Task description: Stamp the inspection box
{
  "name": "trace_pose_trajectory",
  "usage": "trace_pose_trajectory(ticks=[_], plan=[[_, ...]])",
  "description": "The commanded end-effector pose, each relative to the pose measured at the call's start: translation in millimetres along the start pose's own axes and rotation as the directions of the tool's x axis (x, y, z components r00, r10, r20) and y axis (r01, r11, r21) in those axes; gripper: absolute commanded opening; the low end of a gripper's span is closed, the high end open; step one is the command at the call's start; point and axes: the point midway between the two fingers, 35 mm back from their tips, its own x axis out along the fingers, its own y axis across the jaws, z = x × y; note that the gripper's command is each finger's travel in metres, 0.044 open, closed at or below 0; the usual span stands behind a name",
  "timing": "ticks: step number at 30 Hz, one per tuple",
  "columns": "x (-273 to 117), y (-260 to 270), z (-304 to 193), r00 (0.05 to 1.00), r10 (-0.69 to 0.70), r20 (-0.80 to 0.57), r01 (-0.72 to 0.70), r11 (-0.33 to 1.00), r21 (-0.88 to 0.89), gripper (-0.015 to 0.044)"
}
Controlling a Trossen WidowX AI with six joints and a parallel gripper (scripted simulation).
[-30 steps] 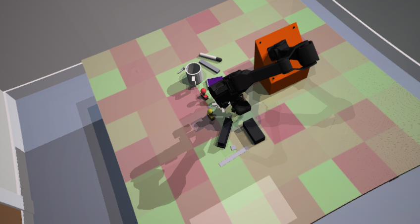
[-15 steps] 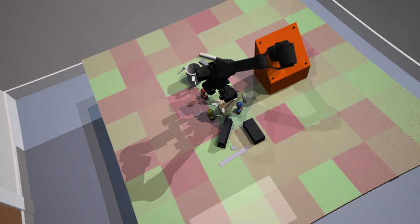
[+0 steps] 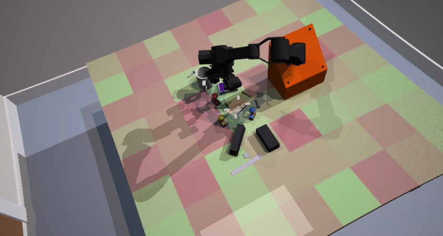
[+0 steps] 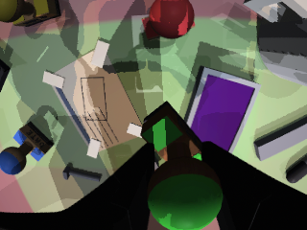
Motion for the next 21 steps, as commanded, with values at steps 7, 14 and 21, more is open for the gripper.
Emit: trace_pose_trajectory(ticks=[7, 14, 21], plan=[[4, -50, -18, 1.0, 0.021, -0.001, -0.021, 1.0, -0.007, 0.0], [5, -50, -18, 1.0, 0.021, -0.001, -0.021, 1.0, -0.007, 0.0], [10, -50, -17, 1.0, 0.021, -0.001, -0.021, 1.0, -0.006, 0.0]])
